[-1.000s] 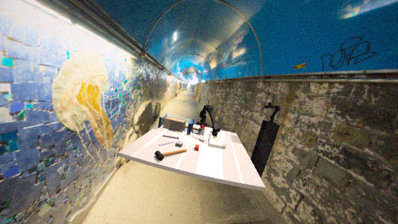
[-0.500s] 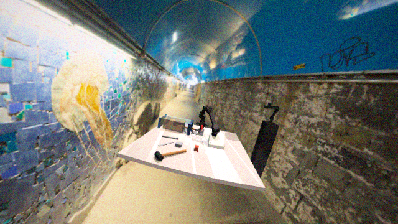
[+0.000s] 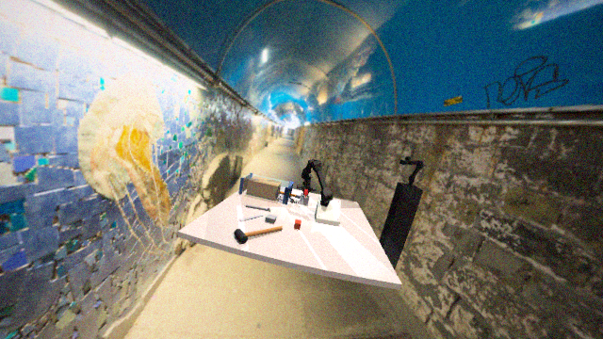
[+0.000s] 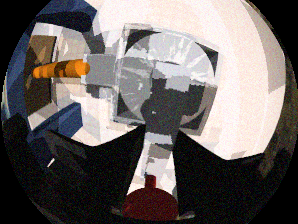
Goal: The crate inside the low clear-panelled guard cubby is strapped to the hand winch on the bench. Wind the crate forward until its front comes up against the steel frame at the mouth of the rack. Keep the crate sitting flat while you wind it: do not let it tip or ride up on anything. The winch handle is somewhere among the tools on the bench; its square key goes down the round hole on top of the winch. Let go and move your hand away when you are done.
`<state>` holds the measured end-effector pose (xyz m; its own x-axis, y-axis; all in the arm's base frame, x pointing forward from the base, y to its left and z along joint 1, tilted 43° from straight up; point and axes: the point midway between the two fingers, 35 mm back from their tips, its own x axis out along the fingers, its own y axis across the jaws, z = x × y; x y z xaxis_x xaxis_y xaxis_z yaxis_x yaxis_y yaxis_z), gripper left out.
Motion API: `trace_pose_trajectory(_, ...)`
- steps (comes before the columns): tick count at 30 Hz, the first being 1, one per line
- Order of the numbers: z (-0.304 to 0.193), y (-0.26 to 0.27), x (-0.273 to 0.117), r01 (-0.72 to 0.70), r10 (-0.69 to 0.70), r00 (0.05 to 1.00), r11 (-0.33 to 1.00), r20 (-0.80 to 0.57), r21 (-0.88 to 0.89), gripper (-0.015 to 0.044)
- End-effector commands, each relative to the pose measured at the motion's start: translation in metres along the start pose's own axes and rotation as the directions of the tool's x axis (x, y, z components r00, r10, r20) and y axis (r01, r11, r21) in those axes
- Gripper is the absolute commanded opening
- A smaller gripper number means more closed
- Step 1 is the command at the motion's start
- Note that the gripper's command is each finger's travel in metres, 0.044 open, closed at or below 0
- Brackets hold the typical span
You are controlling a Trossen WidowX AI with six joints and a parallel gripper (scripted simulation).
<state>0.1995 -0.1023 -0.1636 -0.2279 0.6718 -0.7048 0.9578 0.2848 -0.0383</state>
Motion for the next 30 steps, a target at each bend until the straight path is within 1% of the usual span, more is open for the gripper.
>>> trace_pose_trajectory(1,0.0,-0.0003,0.0041,0.008,-0.008,1.0,1.0,-0.006,0.014,0.0)
trace_pose_trajectory(5,0.0001,0.0,0.004,0.008,-0.008,1.0,1.0,-0.006,0.019,0.0)
trace_pose_trajectory(8,0.0002,0.0018,0.0038,0.006,-0.006,1.0,0.998,-0.008,0.057,0.0)
trace_pose_trajectory(16,0.0002,0.0019,0.0036,0.006,-0.006,1.0,0.998,-0.008,0.057,0.0)
trace_pose_trajectory(21,0.0002,-0.0022,0.0038,0.011,-0.011,1.0,0.999,-0.003,-0.033,0.0)
trace_pose_trajectory(30,0.0002,-0.0038,0.0043,0.013,-0.013,1.0,0.998,-0.001,-0.066,0.0)
